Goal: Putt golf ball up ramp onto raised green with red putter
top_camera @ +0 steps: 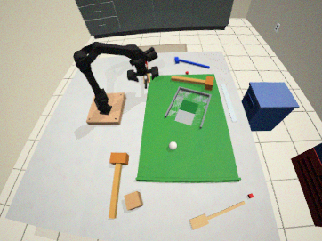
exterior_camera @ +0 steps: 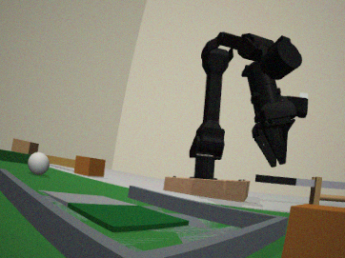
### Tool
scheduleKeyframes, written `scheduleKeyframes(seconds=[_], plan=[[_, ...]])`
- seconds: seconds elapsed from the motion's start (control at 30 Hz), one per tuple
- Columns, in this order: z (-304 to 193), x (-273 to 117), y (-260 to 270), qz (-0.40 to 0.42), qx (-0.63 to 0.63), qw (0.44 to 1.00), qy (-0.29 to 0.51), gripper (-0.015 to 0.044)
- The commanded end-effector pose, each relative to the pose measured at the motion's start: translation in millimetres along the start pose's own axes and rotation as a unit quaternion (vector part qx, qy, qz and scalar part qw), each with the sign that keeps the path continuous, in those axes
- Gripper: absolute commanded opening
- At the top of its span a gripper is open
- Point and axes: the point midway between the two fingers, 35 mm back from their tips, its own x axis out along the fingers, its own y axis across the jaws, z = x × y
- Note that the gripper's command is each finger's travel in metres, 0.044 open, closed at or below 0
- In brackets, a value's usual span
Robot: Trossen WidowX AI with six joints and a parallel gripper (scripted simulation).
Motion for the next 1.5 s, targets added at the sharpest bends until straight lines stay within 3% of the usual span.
scheduleKeyframes(seconds=[0.0, 1.13, 1.47], plan=[[-5, 13, 2, 0.01, 0.0, 1.0, 0.002, 0.044], [-17, 58, 3, 0.01, 0.0, 1.0, 0.002, 0.044], [-17, 55, 2, 0.005, 0.002, 1.0, 0.003, 0.0177]])
